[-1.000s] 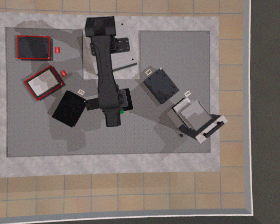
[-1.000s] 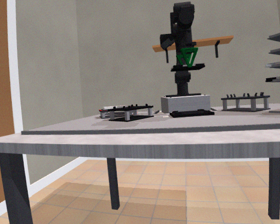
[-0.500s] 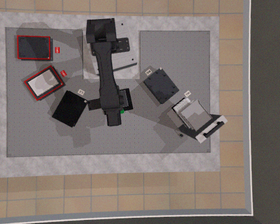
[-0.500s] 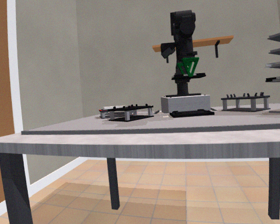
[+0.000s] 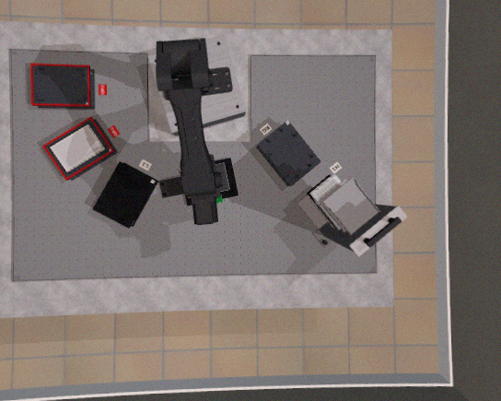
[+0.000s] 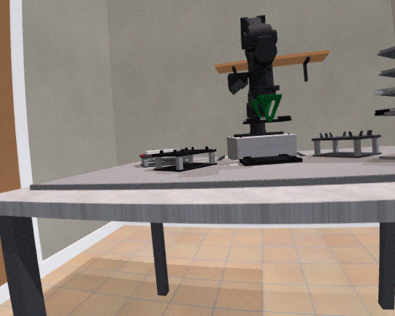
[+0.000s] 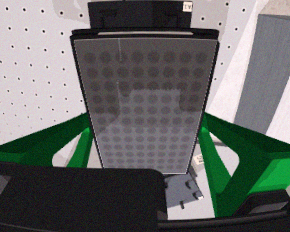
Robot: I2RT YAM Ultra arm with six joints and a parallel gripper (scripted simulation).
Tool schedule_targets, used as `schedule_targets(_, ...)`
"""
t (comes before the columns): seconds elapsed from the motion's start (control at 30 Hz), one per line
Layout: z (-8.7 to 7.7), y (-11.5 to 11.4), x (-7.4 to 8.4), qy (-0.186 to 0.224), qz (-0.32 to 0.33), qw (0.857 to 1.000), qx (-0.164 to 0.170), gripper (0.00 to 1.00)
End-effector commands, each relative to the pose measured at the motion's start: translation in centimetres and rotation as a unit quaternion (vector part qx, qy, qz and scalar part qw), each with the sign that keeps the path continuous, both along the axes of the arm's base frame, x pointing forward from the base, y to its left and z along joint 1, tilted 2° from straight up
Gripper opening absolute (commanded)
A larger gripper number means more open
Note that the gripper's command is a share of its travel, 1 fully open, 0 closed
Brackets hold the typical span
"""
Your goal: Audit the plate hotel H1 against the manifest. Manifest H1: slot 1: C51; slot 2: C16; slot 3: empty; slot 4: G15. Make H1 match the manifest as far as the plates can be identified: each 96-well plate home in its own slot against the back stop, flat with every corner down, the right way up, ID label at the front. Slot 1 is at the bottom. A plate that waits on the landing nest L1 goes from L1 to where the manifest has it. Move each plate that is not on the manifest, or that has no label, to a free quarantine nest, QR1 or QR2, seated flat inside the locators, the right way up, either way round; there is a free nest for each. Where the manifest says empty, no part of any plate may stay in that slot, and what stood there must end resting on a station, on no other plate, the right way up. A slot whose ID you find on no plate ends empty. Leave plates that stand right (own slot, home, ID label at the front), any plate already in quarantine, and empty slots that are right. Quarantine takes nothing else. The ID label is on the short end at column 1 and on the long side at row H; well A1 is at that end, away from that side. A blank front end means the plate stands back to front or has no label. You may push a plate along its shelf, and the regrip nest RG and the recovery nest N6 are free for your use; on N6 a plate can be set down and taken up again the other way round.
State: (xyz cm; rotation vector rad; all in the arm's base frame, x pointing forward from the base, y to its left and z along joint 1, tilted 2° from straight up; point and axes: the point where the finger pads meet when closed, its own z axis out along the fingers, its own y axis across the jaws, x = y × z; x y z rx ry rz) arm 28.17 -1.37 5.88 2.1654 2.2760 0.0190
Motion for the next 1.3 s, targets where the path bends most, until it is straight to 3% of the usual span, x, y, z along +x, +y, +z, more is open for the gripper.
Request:
schedule_targets(0.0,0.1,0.0,1.0,-0.022,-0.001,1.0,-0.002,0.86)
schedule_targets(0.5,-3.5,0.0,1.3,-0.022,-0.001,1.0,-0.002,0.86)
schedule_targets(1.27,-3.5,0.0,0.9,-0.022,-0.001,1.0,-0.002,0.86)
